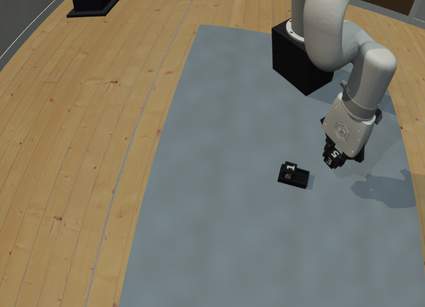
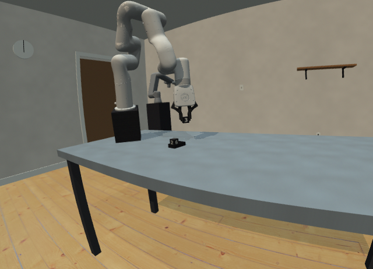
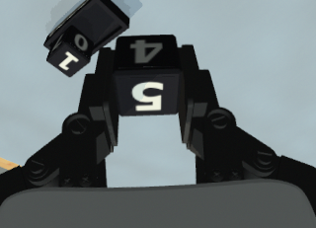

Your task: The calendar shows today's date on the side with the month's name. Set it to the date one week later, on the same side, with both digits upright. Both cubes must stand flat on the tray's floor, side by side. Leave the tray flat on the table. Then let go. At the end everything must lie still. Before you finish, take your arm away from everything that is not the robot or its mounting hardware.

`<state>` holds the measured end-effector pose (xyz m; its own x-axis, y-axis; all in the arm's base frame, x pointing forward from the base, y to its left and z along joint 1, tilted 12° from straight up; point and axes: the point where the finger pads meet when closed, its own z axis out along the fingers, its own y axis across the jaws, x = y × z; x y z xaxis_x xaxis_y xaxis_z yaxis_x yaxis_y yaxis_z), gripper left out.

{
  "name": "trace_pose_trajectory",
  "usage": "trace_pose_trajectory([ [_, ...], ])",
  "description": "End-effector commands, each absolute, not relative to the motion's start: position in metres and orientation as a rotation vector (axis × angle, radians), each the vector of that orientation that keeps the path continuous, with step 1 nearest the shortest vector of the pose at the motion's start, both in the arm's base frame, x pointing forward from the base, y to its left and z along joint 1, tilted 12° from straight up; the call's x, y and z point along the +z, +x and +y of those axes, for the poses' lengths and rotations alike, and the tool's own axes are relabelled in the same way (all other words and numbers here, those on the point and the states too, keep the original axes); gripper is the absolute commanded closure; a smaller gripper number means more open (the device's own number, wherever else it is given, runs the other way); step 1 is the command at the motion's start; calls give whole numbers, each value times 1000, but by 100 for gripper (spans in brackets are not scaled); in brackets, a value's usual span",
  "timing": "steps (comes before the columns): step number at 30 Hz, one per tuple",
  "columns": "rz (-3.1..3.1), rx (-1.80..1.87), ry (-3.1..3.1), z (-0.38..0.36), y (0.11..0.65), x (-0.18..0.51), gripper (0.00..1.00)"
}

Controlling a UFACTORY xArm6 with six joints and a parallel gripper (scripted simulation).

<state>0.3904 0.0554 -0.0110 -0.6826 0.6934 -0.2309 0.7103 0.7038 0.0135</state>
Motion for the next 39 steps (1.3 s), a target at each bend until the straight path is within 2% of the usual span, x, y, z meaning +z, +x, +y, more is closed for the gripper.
trace_pose_trajectory([
  [1, 2807, -134, 899, 65, 393, -13, 73],
  [20, 2959, -198, 233, 92, 394, -20, 73],
  [39, 2962, -200, 211, 93, 395, -22, 73],
])
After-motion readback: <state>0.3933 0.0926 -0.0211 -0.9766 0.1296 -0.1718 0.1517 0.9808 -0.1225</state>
